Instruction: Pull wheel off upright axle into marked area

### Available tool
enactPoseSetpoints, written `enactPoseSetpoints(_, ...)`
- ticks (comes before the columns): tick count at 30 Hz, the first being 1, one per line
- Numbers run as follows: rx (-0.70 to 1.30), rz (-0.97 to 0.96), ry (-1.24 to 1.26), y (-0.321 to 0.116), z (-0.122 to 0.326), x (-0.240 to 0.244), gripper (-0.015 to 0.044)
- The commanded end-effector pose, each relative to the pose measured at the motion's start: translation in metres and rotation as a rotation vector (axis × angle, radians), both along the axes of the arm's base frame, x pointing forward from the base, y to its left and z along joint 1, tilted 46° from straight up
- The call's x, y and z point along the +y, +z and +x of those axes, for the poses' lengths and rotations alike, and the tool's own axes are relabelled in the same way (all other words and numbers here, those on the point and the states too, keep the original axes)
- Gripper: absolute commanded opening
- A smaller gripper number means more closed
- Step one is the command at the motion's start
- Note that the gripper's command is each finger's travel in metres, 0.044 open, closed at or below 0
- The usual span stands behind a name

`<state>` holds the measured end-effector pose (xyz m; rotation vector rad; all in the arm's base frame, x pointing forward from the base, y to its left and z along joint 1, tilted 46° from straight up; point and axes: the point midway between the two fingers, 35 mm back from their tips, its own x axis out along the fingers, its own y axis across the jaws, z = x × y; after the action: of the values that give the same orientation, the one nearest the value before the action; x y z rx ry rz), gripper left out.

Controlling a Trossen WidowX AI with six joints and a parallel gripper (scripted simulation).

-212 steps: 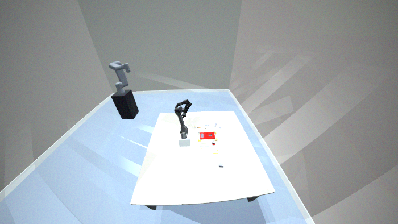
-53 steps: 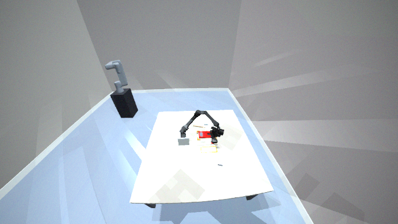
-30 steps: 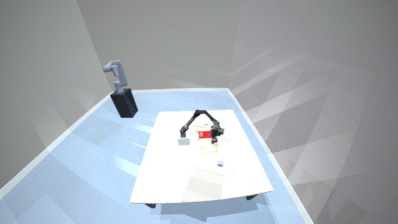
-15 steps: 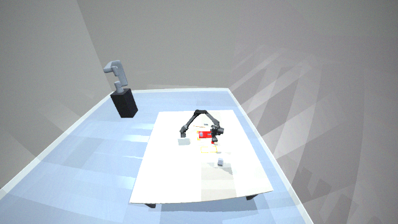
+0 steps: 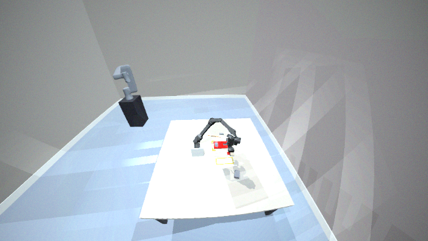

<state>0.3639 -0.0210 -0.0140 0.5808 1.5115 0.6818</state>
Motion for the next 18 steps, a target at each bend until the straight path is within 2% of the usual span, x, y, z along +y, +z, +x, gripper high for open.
enactPoseSetpoints(1,-0.002,-0.005,0.002,0.001,0.000,-0.003,0.0000)
enactPoseSetpoints(18,-0.001,-0.005,0.001,0.025,0.002,-0.025,0.0000)
